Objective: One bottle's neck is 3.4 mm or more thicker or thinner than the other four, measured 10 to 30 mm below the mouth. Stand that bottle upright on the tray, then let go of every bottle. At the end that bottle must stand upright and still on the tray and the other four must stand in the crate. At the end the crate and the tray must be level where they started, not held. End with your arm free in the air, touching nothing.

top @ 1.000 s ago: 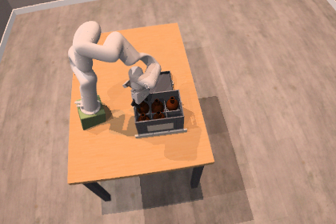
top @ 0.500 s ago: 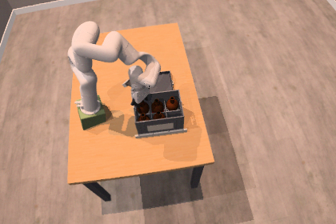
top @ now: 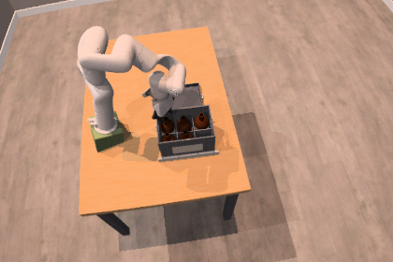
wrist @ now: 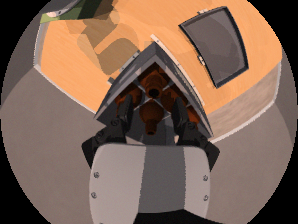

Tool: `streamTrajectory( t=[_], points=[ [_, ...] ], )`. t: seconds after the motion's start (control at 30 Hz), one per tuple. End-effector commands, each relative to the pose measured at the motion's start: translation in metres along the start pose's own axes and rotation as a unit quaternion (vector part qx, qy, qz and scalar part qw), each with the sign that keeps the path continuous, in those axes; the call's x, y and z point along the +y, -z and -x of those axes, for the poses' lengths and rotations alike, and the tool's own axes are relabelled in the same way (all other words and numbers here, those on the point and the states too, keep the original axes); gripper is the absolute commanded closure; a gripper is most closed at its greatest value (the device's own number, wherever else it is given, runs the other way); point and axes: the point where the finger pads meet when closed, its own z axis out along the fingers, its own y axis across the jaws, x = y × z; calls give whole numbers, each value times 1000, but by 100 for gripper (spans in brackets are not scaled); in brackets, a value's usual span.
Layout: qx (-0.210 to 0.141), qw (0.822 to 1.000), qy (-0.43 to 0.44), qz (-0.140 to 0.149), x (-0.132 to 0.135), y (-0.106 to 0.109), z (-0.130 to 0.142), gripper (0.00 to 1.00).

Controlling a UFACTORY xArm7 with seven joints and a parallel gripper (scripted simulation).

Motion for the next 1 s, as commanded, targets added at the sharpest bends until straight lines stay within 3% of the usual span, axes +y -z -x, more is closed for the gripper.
streamTrajectory(
  t=[0.0, 0.3, 0.63, 0.67, 0.97],
  points=[
    [-2, 1000, 0, 0, 1, 16, 0, 35],
    [-2, 1000, 0, 0, 1, 38, 0, 35],
    [-2, 1000, 0, 0, 1, 42, 0, 35],
    [-2, 1000, 0, 0, 1, 42, 0, 100],
    [-2, 1000, 0, 0, 1, 42, 0, 100]
  ],
)
